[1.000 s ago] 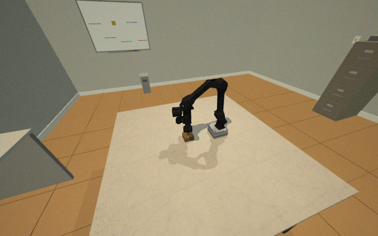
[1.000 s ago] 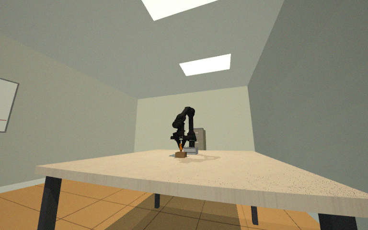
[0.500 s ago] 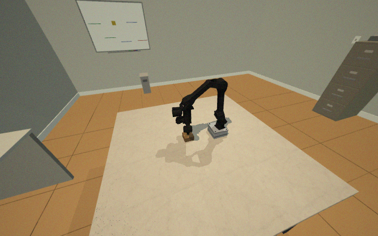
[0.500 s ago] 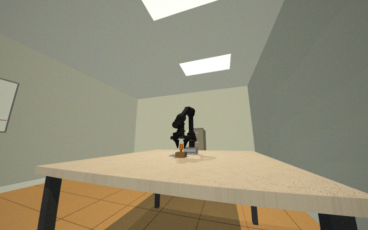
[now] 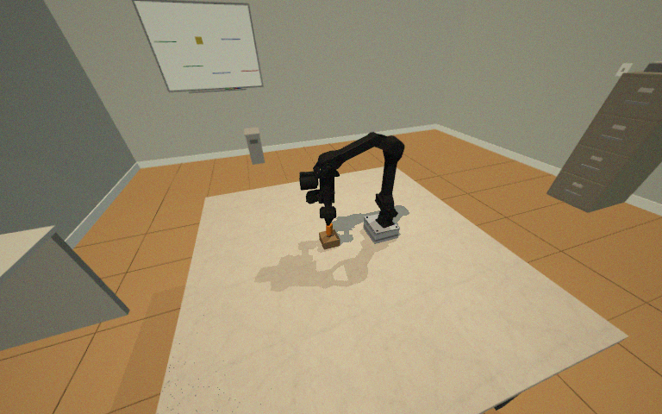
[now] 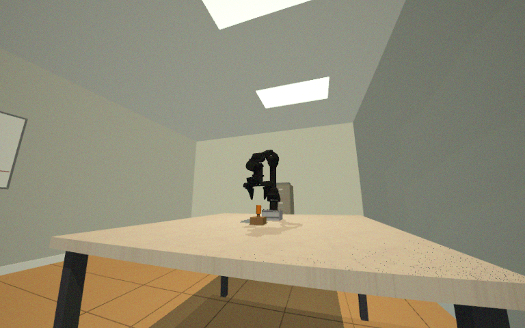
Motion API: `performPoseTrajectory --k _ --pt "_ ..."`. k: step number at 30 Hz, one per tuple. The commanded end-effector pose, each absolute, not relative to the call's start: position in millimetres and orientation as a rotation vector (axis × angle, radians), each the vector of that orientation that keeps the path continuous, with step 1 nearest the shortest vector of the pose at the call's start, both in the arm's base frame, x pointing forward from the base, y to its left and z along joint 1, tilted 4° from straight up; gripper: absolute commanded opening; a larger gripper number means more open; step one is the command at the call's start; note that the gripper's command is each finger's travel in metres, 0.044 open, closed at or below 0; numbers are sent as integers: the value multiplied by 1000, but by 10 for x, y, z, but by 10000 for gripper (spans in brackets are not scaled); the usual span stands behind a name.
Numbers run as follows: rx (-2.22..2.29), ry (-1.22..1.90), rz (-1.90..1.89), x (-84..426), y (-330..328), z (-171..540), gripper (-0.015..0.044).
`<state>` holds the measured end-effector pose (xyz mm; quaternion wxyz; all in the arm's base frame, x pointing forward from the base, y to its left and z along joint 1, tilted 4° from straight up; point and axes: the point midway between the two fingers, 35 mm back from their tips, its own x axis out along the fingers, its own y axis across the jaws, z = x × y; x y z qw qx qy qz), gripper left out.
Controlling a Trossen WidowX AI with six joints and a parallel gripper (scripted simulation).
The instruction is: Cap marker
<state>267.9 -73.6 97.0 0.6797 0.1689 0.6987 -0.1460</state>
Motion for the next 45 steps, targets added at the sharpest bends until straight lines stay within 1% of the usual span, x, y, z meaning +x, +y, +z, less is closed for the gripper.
performPoseTrajectory --k 1,6,18,32,45 --pt "377 1577 -325 2662 -738 1066 440" --pt "169 1596 -115 2636 -700 973 309" --pt "157 1596 -102 2635 -697 967 0" --pt "157 1596 -102 2635 -697 960 0" --pt "157 1596 -102 2630 -691 794 0"
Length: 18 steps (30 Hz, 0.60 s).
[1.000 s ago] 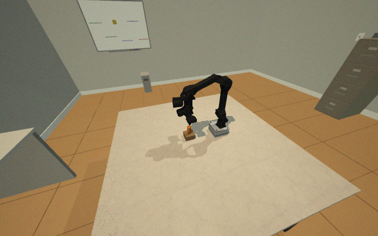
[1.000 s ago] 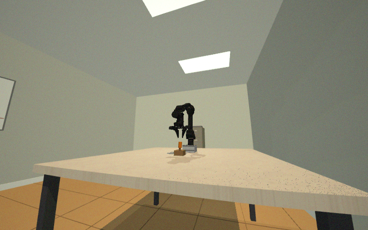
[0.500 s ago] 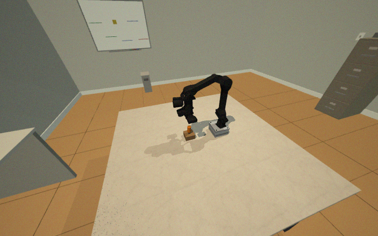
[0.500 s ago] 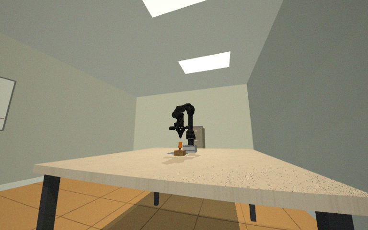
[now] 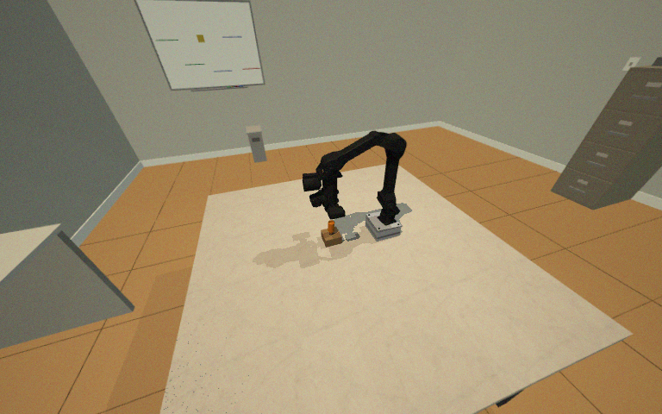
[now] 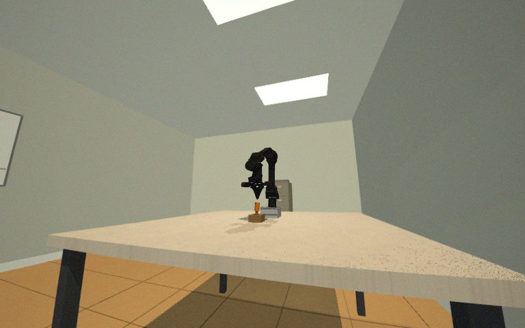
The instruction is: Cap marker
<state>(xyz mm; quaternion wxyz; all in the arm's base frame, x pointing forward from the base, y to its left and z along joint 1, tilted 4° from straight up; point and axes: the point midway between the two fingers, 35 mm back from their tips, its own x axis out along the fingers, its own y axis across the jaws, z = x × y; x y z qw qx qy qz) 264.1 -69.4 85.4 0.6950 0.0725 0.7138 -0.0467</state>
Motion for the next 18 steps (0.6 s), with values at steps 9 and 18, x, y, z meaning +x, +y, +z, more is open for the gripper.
performPoseTrajectory --k 9,18 --pt "157 1596 -102 2627 -687 676 0" --pt "157 1596 -102 2623 -682 560 0"
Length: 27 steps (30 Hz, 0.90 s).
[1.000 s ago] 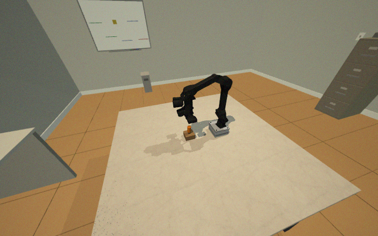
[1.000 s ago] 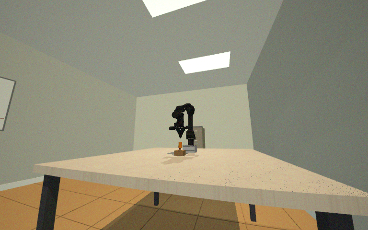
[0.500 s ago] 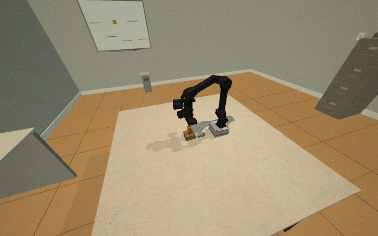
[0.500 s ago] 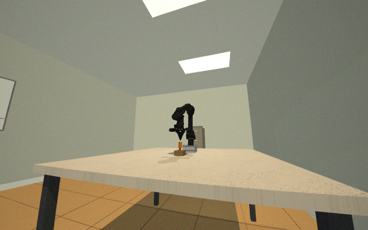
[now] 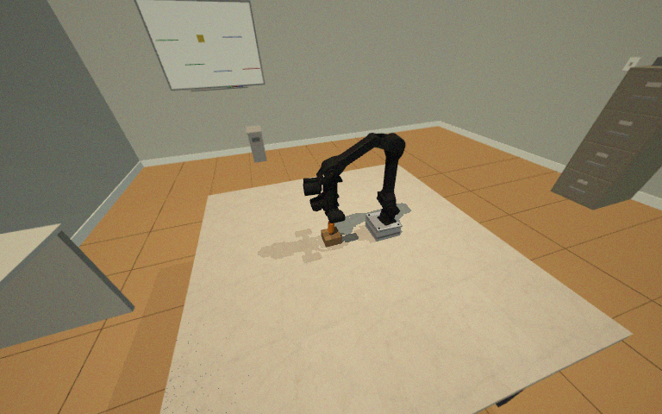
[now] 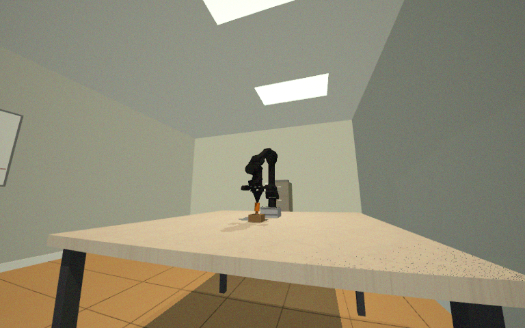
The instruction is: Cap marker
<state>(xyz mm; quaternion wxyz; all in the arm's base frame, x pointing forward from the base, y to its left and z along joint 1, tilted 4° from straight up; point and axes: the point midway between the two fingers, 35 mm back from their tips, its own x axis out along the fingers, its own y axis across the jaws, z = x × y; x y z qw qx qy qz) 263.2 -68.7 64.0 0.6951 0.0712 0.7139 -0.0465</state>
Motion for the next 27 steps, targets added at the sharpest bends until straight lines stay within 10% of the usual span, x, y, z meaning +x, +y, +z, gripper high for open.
performPoseTrajectory --k 1,24,27 --pt "157 1596 -102 2625 -684 555 0" --pt "155 1586 -107 2673 -730 1504 0" --pt "155 1586 -107 2673 -730 1504 79"
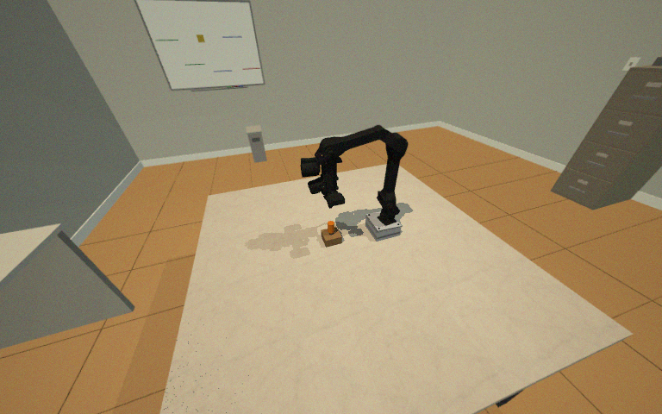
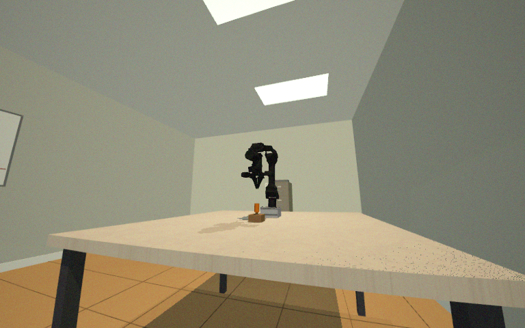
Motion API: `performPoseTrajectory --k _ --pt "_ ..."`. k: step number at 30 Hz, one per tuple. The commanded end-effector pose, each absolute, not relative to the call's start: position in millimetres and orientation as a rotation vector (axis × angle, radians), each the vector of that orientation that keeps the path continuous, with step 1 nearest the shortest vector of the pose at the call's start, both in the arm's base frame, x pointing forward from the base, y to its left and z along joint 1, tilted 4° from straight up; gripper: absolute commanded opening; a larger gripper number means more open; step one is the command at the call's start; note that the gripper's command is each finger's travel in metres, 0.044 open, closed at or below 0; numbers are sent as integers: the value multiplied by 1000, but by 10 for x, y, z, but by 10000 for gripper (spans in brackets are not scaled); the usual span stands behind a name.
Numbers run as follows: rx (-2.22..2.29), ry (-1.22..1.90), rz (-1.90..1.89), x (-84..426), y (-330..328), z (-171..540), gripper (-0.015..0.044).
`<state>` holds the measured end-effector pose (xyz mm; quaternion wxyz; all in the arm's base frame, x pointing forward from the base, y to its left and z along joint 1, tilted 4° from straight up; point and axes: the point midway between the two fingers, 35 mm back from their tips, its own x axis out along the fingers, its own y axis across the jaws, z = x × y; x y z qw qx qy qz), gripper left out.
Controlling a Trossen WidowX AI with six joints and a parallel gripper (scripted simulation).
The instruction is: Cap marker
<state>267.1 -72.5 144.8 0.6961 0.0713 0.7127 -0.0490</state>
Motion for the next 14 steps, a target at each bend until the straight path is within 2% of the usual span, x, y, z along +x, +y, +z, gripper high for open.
performPoseTrajectory --k 1,14 --pt "155 1586 -107 2673 -730 1504 105" --pt "155 1586 -107 2673 -730 1504 440"
